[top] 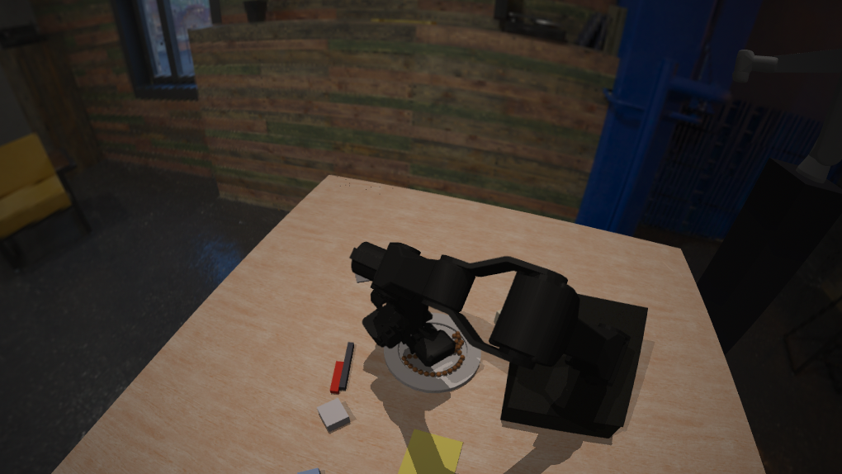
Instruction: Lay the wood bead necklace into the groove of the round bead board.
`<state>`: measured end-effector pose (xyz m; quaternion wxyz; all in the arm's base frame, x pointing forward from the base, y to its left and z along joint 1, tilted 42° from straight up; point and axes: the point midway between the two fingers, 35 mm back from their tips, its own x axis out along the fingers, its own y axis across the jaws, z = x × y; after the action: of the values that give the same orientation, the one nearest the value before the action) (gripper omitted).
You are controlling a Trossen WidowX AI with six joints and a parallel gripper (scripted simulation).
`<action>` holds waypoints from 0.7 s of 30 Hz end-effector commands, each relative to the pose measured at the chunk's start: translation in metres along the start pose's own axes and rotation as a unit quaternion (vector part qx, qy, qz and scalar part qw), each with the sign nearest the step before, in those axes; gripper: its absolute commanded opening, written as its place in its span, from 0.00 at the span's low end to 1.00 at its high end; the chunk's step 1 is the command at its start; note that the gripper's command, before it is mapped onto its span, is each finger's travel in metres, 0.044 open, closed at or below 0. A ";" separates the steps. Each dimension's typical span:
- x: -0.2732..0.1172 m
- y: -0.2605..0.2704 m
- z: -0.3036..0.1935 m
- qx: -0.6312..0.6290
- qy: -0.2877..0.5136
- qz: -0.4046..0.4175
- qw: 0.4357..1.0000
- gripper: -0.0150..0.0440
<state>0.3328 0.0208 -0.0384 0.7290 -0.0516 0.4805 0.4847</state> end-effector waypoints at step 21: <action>0.030 0.002 0.000 0.002 -0.001 0.004 1.000 0.46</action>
<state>0.3356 0.0351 -0.0548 0.7305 -0.0532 0.4786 0.4843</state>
